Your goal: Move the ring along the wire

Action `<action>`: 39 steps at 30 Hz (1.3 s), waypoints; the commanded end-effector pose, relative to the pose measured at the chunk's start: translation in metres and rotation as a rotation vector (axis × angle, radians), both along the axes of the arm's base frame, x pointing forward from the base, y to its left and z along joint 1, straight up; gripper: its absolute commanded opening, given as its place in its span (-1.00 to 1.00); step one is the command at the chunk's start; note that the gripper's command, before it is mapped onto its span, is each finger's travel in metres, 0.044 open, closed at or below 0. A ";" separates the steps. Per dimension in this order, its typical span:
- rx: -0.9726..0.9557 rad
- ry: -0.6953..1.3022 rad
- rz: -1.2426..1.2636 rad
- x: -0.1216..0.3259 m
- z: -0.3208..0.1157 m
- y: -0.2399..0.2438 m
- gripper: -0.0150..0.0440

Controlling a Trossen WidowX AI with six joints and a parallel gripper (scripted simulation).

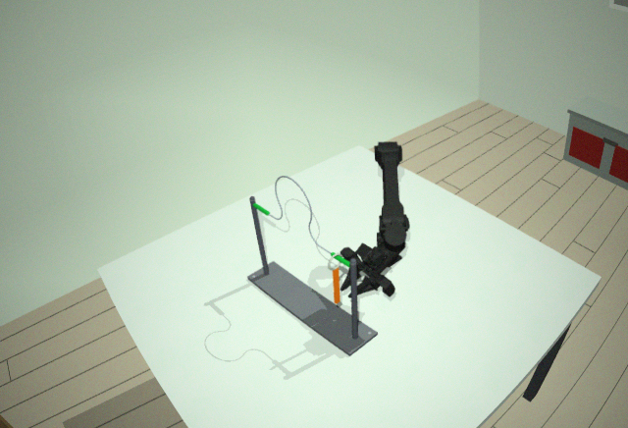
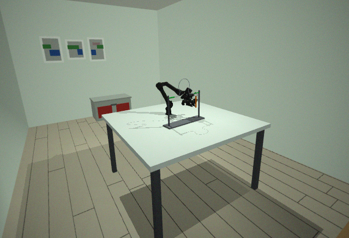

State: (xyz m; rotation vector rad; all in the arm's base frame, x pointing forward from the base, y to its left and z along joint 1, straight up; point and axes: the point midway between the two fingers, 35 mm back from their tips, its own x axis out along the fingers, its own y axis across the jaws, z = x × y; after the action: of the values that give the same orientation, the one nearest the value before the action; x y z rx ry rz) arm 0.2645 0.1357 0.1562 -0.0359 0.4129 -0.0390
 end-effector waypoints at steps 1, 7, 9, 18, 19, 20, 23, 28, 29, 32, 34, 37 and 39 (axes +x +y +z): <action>0.004 0.002 -0.005 -0.007 0.003 0.001 0.05; 0.005 0.005 -0.008 -0.026 0.011 0.002 0.05; 0.005 0.003 -0.008 -0.032 0.013 0.002 0.05; 0.004 -0.001 -0.008 -0.043 0.019 0.001 0.05; 0.004 -0.001 -0.008 -0.043 0.019 0.001 0.05; 0.004 -0.001 -0.008 -0.043 0.019 0.001 0.05; 0.004 -0.001 -0.008 -0.043 0.019 0.001 0.05; 0.004 -0.001 -0.008 -0.043 0.019 0.001 0.05; 0.004 -0.001 -0.008 -0.043 0.019 0.001 0.05; 0.004 -0.001 -0.008 -0.043 0.019 0.001 0.05; 0.004 -0.001 -0.008 -0.043 0.019 0.001 0.05; 0.005 0.006 -0.005 -0.055 0.022 0.003 0.32; 0.003 0.002 -0.003 -0.071 0.030 0.003 0.50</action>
State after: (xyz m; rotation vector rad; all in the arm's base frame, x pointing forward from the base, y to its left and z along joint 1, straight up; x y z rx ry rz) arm 0.2089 0.1376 0.1767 -0.0377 0.4246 -0.0477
